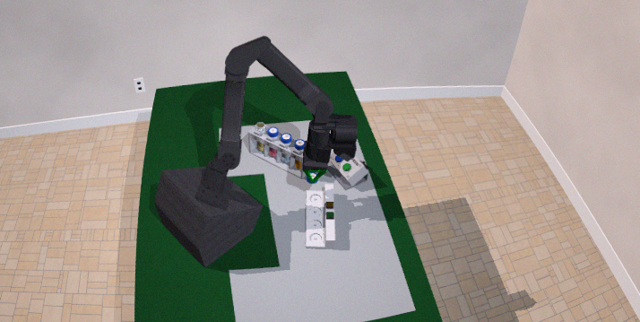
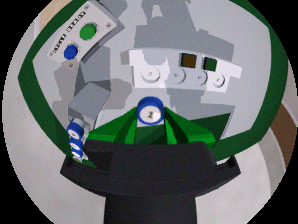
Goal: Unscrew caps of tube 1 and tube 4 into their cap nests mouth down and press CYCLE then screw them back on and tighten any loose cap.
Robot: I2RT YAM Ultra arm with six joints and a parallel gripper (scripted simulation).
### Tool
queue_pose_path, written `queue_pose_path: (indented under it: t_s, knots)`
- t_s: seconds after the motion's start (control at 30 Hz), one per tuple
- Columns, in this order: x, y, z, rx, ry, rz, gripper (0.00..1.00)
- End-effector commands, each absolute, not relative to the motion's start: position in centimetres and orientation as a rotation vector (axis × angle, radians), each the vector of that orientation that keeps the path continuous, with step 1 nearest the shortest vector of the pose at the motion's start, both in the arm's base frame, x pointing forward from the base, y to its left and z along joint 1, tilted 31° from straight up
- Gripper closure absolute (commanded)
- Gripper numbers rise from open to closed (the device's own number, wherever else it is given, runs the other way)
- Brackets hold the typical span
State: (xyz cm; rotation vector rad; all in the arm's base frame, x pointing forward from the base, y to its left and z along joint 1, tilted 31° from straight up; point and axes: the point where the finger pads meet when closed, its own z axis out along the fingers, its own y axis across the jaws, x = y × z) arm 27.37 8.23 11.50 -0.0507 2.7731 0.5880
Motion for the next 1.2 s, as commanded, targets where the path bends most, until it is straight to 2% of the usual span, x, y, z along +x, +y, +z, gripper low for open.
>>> queue_pose_path:
  t_s: [0.0, 0.53, 1.17]
  knots:
    - [29.0, 8.6, 11.1, -0.037, 2.718, 0.577, 1.00]
    - [31.3, 11.3, 5.3, -0.037, 2.718, 0.578, 1.00]
    - [31.3, 11.3, 5.3, -0.037, 2.718, 0.578, 1.00]
